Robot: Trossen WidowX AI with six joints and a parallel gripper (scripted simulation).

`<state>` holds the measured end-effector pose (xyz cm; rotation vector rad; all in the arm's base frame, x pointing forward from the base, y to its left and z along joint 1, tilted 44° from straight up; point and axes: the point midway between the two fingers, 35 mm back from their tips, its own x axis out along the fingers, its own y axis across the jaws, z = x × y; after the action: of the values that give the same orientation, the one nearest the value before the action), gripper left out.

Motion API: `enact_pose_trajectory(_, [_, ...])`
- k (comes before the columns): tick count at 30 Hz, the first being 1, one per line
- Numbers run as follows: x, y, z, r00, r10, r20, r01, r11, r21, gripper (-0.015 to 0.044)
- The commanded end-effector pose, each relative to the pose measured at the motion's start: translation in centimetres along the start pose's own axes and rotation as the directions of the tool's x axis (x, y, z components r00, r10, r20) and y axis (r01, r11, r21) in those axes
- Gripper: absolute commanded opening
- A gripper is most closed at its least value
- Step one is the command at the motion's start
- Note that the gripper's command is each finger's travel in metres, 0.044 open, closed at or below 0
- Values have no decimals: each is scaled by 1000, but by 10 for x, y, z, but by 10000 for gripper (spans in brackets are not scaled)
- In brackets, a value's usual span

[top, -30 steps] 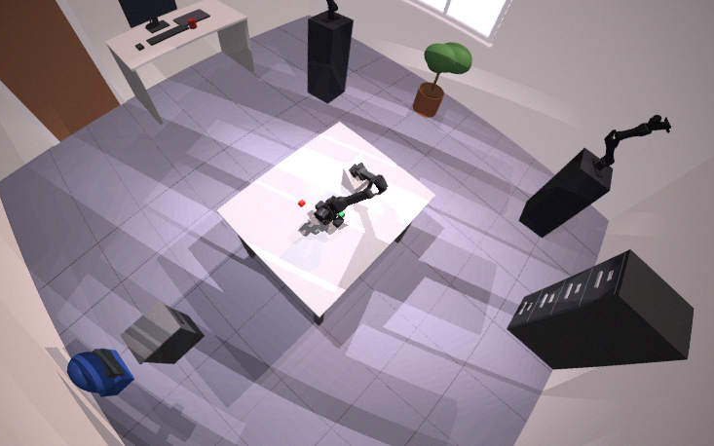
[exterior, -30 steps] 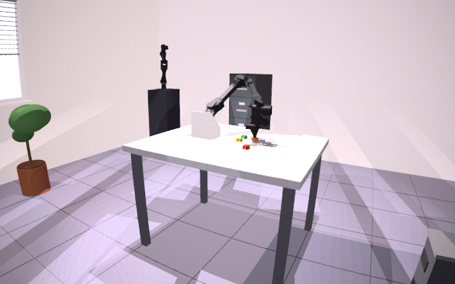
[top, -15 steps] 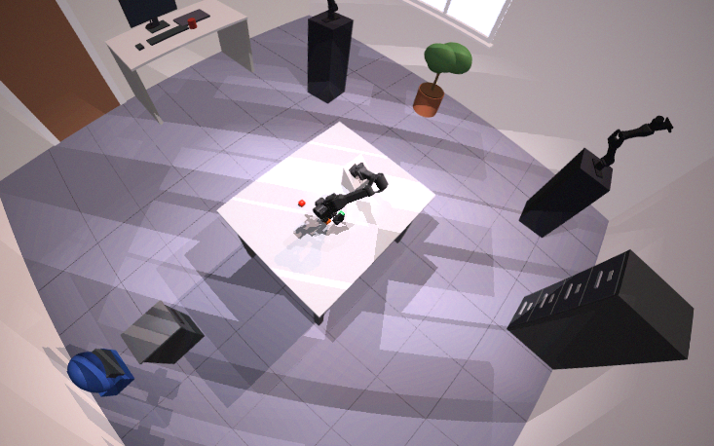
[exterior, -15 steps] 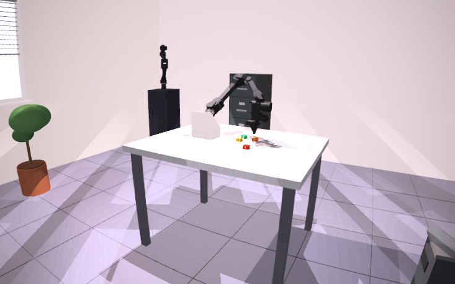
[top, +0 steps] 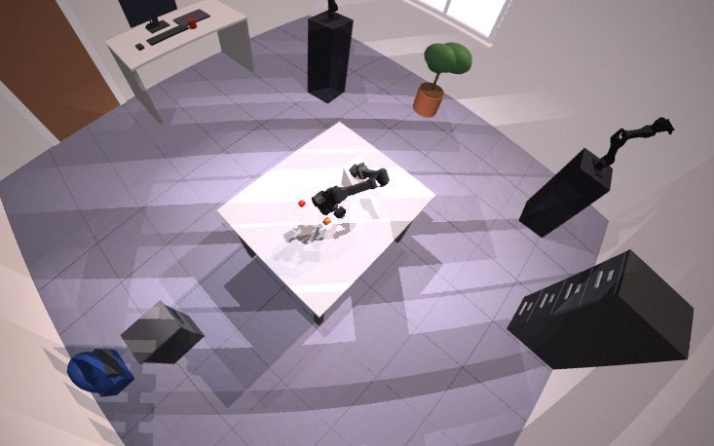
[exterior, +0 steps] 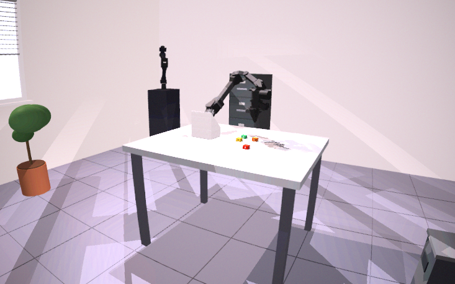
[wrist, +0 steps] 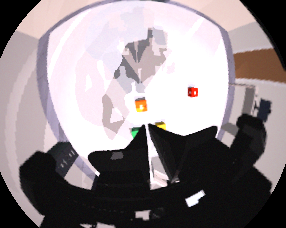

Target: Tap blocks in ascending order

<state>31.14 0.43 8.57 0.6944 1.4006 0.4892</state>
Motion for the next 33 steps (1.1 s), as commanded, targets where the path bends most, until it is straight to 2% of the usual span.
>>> enact_pose_trajectory(1, [-6,7,-25,1000,-3,1,3,1000,-5,20])
enact_pose_trajectory(5, [-5,14,-71,1000,-3,0,3,1000,-3,20])
enact_pose_trajectory(7, [-4,14,-78,1000,-3,-1,3,1000,-3,20])
enact_pose_trajectory(13, [-2,14,-78,1000,-3,-1,3,1000,-3,20])
enact_pose_trajectory(20, [75,15,-78,1000,0,0,0,1000,-3,20])
enact_pose_trajectory(33, [84,15,-78,1000,0,0,0,1000,-3,20])
